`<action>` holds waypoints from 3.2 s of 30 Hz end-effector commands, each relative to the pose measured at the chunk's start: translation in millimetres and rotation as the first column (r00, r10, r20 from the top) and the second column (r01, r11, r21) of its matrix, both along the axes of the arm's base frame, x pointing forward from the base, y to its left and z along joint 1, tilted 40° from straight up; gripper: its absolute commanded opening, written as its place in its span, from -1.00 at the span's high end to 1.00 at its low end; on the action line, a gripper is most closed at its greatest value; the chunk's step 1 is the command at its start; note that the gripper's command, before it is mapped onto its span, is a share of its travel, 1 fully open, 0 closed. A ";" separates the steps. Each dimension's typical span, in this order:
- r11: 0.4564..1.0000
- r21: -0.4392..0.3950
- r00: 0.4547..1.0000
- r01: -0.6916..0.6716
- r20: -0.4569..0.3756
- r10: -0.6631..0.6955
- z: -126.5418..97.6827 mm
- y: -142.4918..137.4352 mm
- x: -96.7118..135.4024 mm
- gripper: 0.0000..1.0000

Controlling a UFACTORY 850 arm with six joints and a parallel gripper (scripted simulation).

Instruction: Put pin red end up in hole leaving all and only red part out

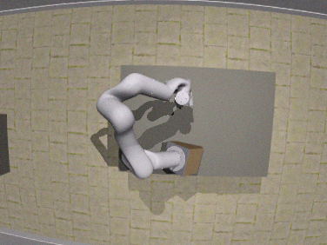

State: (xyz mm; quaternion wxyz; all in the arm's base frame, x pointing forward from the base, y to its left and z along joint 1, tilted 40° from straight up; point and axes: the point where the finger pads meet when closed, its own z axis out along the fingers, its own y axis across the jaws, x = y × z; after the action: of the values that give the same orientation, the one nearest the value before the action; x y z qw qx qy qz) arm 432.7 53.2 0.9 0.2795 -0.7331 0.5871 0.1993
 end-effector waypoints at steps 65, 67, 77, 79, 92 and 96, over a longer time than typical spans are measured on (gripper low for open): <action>1.000 -0.001 1.000 0.001 0.001 -0.001 146.0 -145.9 76.3 1.00; 1.000 -0.001 1.000 0.001 0.001 -0.001 143.4 -150.0 99.0 1.00; 1.000 -0.001 1.000 0.001 0.001 -0.001 143.2 -150.3 100.4 1.00; 1.000 -0.001 1.000 0.001 0.000 -0.001 139.9 -156.8 133.5 1.00; 1.000 -0.001 1.000 0.001 0.000 -0.001 139.9 -156.8 133.5 1.00; 1.000 -0.001 1.000 0.001 0.001 -0.001 86.3 -111.8 136.0 1.00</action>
State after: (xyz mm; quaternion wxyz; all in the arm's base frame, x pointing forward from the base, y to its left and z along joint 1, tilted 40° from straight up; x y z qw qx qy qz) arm 566.0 -102.4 139.1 0.2795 -0.7330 0.5876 0.1984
